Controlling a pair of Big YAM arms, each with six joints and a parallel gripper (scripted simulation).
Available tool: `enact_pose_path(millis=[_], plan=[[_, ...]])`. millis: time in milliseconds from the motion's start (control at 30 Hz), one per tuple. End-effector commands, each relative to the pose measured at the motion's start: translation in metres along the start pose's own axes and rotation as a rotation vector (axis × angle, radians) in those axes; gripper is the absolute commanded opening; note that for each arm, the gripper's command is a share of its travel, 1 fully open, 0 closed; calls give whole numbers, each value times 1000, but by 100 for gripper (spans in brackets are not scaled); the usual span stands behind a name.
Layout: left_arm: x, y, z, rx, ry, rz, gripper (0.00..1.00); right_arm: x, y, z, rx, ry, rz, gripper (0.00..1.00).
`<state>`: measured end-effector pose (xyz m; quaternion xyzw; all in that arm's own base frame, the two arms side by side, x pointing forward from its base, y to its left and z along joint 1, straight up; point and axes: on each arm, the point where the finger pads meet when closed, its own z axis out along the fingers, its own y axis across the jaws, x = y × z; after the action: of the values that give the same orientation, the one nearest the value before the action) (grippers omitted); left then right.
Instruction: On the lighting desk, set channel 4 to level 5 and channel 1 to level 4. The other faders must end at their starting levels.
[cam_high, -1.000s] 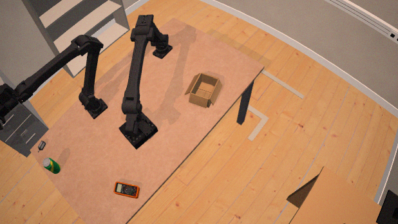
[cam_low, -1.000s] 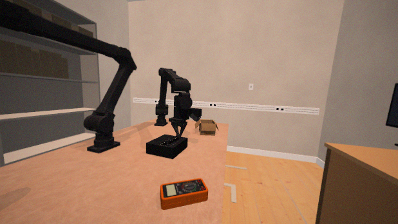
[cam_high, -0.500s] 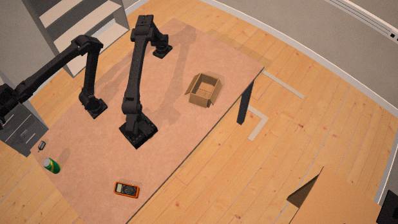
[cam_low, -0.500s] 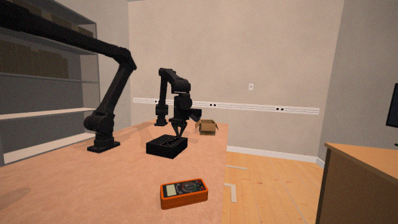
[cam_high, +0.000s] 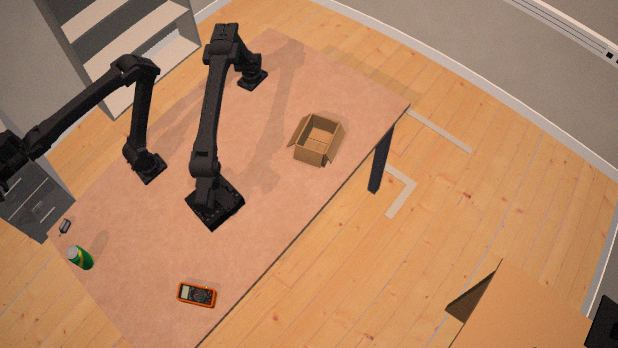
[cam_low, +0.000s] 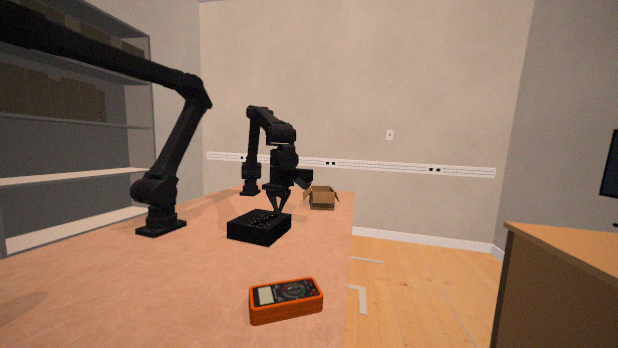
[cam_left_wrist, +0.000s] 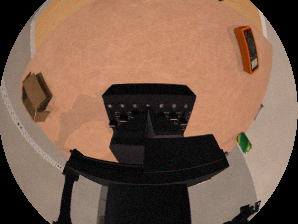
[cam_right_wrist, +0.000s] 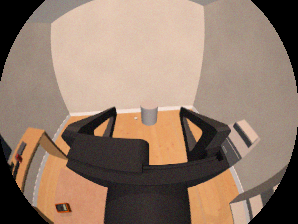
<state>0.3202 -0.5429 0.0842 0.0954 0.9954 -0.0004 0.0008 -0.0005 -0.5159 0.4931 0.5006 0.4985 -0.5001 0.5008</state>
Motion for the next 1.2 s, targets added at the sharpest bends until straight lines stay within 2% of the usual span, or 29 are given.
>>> enact_pose_path(millis=[0,733,1000,1100,1133,1167], plan=[[-1,-5,4,8,-5,16,0,-42,0,6,-1,-76,-13,100],[1,-4,4,6,-3,16,0,-42,0,6,-1,-76,-13,100],[5,-11,-22,41,-33,4,0,-42,0,6,-1,-76,-13,100],[5,-8,-19,37,-29,0,0,-42,0,6,-1,-76,-13,100],[4,0,3,2,1,-9,0,-42,0,6,-1,-76,-13,100],[4,0,5,0,3,-9,0,-42,0,6,-1,-76,-13,100]])
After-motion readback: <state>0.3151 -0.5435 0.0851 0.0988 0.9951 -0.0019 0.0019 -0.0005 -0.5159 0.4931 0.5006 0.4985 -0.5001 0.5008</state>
